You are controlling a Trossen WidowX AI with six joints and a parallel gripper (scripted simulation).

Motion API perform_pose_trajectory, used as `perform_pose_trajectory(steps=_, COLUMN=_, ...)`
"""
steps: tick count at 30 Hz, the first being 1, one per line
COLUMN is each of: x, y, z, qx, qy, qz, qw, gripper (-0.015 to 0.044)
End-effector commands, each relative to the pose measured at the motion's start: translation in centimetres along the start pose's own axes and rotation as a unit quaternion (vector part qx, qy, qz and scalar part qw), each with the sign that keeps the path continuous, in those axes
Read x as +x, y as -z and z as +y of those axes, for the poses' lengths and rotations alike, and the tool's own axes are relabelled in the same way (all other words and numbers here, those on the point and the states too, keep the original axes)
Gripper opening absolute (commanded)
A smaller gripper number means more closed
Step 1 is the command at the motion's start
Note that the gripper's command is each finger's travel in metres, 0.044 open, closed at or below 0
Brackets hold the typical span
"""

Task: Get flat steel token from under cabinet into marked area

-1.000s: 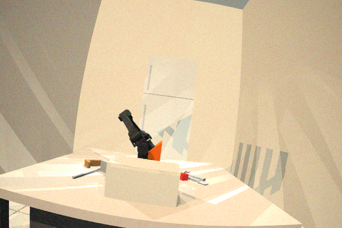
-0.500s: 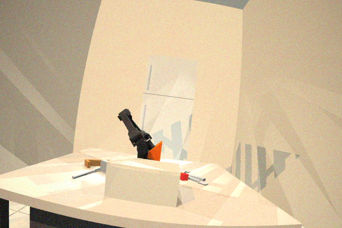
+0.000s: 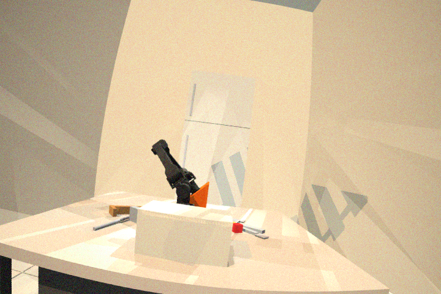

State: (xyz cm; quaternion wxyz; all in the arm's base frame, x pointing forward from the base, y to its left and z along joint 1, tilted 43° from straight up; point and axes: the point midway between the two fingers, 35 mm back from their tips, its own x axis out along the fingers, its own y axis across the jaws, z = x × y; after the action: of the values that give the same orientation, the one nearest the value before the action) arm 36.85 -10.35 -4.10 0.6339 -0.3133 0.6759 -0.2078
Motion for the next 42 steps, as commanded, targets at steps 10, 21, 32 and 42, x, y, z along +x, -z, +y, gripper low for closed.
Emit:
perform_pose_trajectory(steps=10, x=0.1, y=1.4, z=0.0, qx=-0.003, qy=0.000, qz=0.002, qw=1.000, gripper=0.0000)
perform_pose_trajectory(steps=21, x=0.1, y=2.5, z=0.0, qx=-0.004, qy=0.000, qz=0.002, qw=1.000, gripper=0.0000)
perform_pose_trajectory(steps=32, x=0.1, y=3.6, z=-0.1, qx=-0.004, qy=0.000, qz=0.003, qw=1.000, gripper=0.0000)
perform_pose_trajectory(steps=42, x=0.1, y=4.7, z=-0.1, qx=-0.004, qy=0.000, qz=0.003, qw=1.000, gripper=0.0000)
